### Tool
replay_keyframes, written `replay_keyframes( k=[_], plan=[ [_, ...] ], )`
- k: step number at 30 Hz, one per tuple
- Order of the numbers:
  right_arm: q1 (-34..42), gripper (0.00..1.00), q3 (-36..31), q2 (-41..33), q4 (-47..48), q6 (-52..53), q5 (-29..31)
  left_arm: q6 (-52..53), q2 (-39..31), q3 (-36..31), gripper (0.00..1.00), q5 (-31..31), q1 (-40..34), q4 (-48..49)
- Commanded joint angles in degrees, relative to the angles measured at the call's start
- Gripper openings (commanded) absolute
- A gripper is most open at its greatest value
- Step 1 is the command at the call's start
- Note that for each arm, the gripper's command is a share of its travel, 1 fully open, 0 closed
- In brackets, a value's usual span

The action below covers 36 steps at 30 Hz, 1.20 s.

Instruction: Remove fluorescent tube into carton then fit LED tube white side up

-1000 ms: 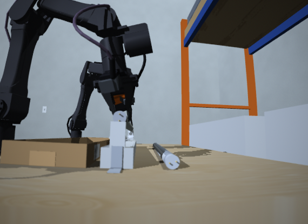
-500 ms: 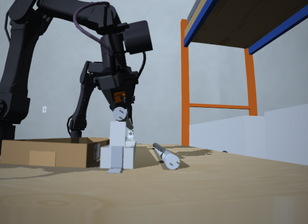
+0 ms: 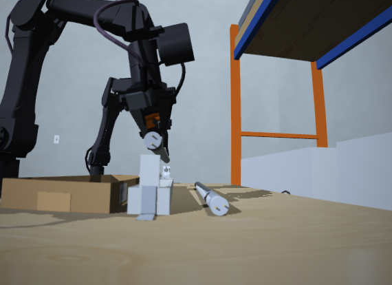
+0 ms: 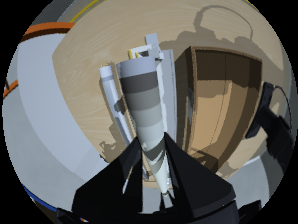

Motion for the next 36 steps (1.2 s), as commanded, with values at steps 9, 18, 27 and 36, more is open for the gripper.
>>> replay_keyframes(
  k=[9,18,27,36],
  plan=[
    [-0.43,0.11,-0.61,-1.73,-1.06,-0.25,-0.44,-0.59,-2.54,1.74,0.11,-0.21,-0.78,0.91],
    [-0.33,0.11,0.15,-2.55,0.97,-0.39,-0.37,-1.07,-3.43,0.63,0.11,-0.30,-1.20,1.10],
    [-1.02,0.11,-2.93,-3.06,-1.00,-0.79,0.36,-1.75,-3.66,-2.48,0.11,-0.48,-1.62,1.13],
    [-0.82,0.11,-1.05,-4.48,-0.14,-0.54,-0.55,-2.25,-4.39,-1.25,0.11,-0.24,-2.34,1.28]
  ],
)
